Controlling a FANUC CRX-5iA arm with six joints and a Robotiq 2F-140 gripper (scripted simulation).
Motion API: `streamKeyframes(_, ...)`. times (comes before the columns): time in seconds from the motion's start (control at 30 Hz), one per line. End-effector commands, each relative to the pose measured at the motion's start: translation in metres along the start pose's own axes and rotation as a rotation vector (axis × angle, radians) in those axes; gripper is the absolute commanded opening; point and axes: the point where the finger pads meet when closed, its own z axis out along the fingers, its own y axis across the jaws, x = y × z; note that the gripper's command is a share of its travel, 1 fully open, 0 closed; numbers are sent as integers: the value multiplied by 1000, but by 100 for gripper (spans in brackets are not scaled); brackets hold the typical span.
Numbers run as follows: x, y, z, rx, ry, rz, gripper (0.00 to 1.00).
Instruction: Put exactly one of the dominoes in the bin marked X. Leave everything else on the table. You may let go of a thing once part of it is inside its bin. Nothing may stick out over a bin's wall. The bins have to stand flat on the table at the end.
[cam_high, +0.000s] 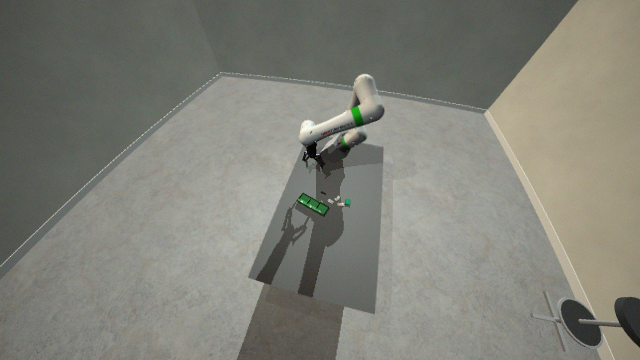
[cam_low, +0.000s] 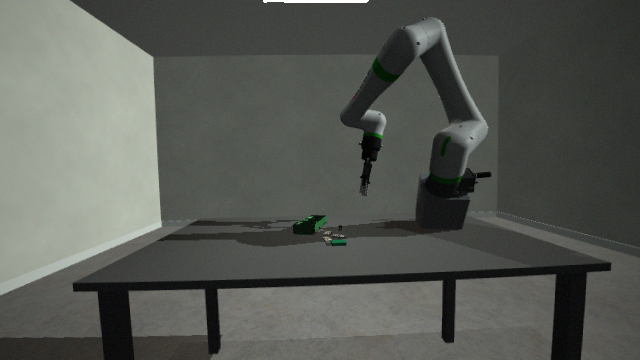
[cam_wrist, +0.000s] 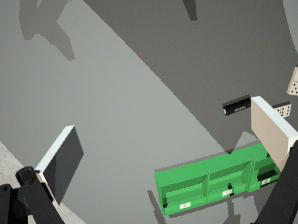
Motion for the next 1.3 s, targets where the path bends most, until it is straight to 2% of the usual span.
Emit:
streamKeyframes(0.0,0,0,0,0,0,0,100)
streamKeyframes(0.53,0,0,0,0,0,0,100)
streamKeyframes(0.57,-1,2,-8,0,0,0,5)
streamKeyframes(0.8,-10,14,-65,0,0,0,5)
streamKeyframes(0.83,-11,14,-67,0,0,0,5)
streamKeyframes(0.9,-14,22,-65,5,-5,50,5)
streamKeyframes(1.03,-19,23,-61,12,14,-140,5)
streamKeyframes(1.1,-19,23,-61,12,14,-140,5)
streamKeyframes(1.27,-24,28,-60,20,32,-316,5)
